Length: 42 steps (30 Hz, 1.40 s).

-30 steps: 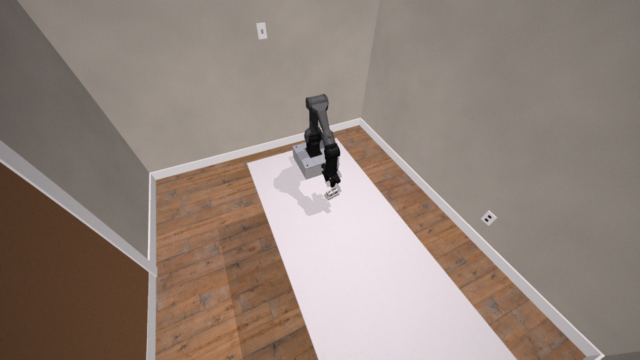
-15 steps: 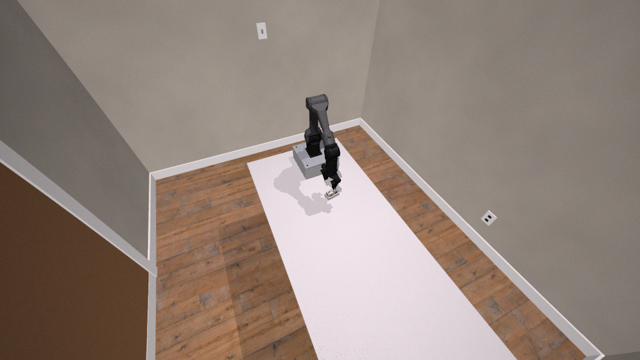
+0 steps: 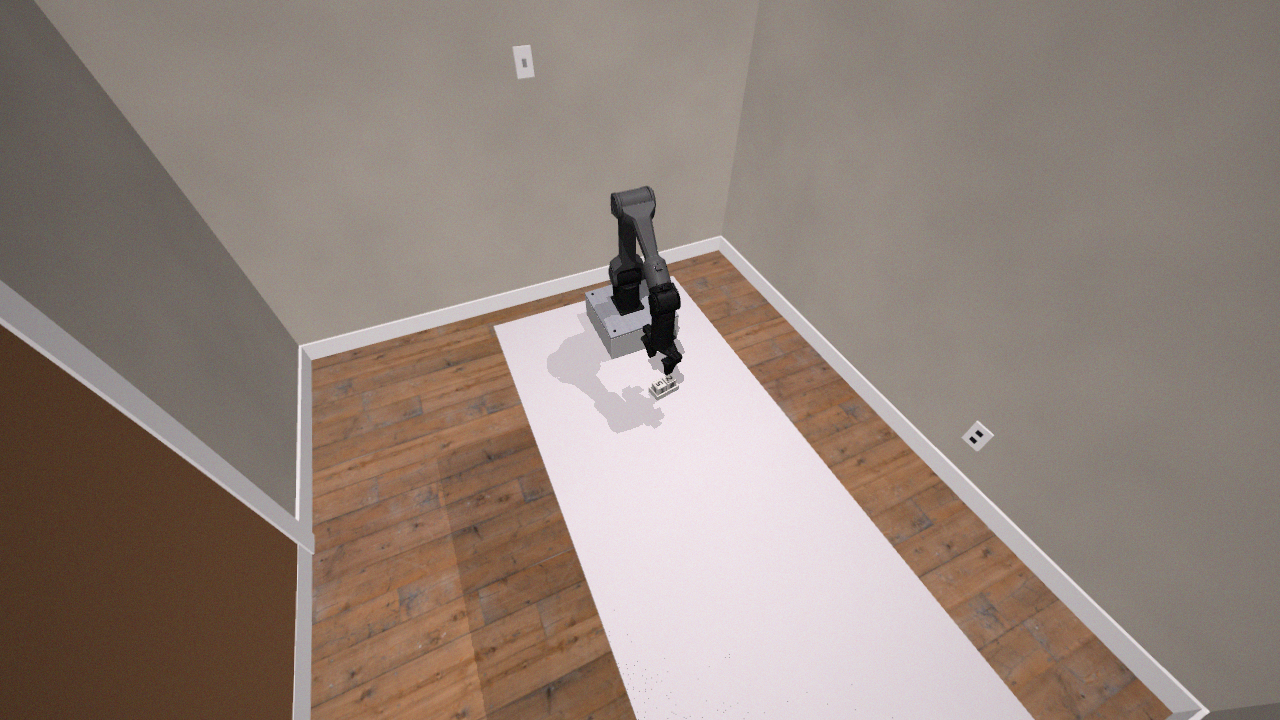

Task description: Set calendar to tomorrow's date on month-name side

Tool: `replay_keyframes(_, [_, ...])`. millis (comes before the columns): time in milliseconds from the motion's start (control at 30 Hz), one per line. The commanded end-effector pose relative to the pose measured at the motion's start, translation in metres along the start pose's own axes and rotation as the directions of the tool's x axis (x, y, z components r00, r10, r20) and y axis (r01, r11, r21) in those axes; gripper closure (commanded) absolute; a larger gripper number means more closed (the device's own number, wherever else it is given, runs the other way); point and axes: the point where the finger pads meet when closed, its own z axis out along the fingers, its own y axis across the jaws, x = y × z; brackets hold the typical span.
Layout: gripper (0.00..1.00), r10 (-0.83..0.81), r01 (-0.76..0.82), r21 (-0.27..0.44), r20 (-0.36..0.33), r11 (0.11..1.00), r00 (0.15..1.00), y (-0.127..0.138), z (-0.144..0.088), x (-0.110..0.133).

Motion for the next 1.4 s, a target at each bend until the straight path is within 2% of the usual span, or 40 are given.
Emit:
replay_keyframes(0, [0.0, -0.001, 0.001, 0.007, 0.0, 1.0, 1.0, -0.002, -0.009, 0.0])
replay_keyframes(67, [0.0, -0.001, 0.001, 0.007, 0.0, 1.0, 1.0, -0.002, -0.009, 0.0])
replay_keyframes(367, [0.0, -0.001, 0.001, 0.007, 0.0, 1.0, 1.0, -0.002, -0.053, 0.0])
replay_keyframes(533, [0.0, -0.001, 0.001, 0.007, 0.0, 1.0, 1.0, -0.001, -0.071, 0.0])
replay_keyframes(1367, [0.0, -0.001, 0.001, 0.004, 0.0, 1.0, 1.0, -0.001, -0.074, 0.0])
